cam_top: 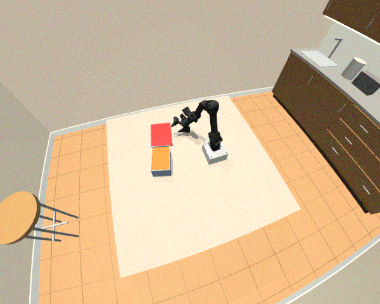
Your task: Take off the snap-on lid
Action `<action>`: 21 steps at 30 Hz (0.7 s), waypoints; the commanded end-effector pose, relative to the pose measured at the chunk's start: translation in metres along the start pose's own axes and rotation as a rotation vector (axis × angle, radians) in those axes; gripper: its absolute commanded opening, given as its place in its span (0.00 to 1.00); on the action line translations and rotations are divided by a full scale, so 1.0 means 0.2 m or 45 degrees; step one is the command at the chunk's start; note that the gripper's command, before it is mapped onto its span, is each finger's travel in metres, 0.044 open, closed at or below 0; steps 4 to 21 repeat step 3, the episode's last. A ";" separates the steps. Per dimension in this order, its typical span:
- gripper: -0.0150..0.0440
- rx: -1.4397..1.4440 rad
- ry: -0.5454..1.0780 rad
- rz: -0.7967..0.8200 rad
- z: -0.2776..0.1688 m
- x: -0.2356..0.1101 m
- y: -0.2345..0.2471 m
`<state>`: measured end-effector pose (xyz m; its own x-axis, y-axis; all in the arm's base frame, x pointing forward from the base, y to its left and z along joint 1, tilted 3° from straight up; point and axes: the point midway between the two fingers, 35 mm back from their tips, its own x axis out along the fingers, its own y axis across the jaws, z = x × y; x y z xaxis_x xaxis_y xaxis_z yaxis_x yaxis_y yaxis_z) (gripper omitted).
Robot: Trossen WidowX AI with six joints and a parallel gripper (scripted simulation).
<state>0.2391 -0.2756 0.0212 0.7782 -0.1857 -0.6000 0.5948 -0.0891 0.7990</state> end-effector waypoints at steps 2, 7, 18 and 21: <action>1.00 -0.006 0.003 0.003 -0.01 -0.05 -0.03; 1.00 -0.006 0.003 0.003 -0.01 -0.06 -0.04; 1.00 -0.006 0.003 0.003 -0.01 -0.06 -0.04; 1.00 -0.006 0.003 0.003 -0.01 -0.06 -0.04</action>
